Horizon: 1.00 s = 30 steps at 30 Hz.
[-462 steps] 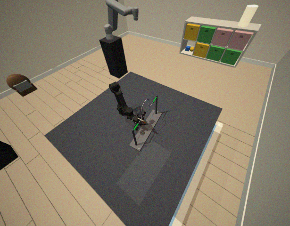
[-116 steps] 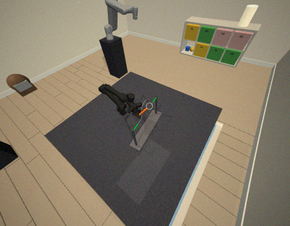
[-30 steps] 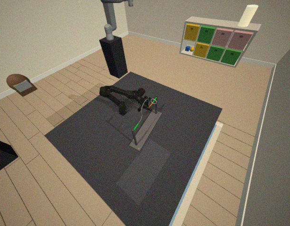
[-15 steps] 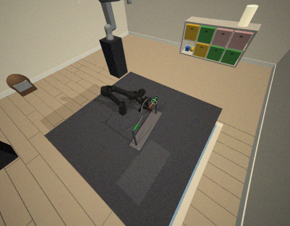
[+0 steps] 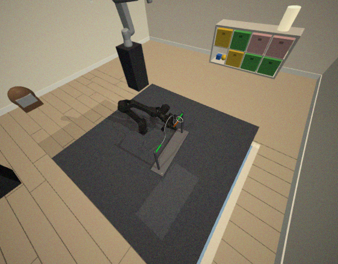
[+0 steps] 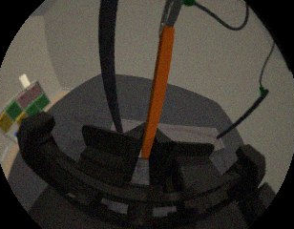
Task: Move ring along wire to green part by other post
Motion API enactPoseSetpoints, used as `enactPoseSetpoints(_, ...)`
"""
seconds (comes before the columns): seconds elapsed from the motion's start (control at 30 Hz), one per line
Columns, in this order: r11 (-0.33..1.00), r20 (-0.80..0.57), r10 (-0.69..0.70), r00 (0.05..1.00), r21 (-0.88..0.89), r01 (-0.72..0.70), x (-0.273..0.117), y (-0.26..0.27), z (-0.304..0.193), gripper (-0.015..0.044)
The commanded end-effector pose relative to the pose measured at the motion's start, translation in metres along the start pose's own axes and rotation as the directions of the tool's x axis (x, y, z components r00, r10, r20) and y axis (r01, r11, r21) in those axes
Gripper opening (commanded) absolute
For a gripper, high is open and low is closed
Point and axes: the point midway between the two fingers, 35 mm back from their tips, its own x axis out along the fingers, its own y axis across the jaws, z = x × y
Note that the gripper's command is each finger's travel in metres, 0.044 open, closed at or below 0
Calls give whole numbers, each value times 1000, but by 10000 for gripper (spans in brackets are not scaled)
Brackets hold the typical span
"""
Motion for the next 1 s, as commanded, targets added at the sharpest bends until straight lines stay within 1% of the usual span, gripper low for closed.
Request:
enactPoseSetpoints(0.0, 1000, 0, -2, 1000, 3, 2, 0, 0, 0, -150)
enactPoseSetpoints(0.03, 1000, 0, -2, 1000, 3, 2, 0, 0, 0, -150)
enactPoseSetpoints(0.43, 1000, -1, 0, 1000, 0, 0, -2, 0, 0, 160)
enactPoseSetpoints(0.97, 1000, -5, -2, 1000, 3, 2, -49, 0, -1, 160)
